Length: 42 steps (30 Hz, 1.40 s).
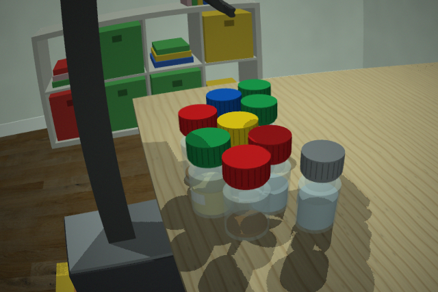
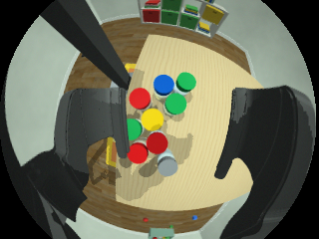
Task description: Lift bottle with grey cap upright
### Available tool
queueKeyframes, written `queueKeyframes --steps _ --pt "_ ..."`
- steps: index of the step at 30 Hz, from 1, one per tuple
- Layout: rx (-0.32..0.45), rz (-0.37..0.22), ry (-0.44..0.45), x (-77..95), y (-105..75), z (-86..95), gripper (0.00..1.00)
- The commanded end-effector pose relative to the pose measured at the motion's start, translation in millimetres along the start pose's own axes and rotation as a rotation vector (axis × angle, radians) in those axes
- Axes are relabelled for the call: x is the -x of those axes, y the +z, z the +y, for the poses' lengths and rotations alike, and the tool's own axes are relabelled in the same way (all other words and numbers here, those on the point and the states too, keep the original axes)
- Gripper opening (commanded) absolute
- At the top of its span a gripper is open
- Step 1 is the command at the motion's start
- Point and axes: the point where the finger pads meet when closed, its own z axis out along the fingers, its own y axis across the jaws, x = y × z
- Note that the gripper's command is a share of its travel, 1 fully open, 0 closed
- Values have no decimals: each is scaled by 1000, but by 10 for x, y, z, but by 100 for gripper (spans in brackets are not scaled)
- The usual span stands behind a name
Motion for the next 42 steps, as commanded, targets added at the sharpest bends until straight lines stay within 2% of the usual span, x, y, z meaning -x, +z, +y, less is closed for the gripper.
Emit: queueKeyframes --steps 1,10,20,27,37,42 --pt "3 0 -1 -2 -5 7 45" --pt "3 0 -1 -2 -5 7 45" --pt "-86 -105 24 451 47 152 45" --pt "-86 -105 24 451 47 152 45" --pt "-204 -198 74 863 23 239 45" --pt "-204 -198 74 863 23 239 45"
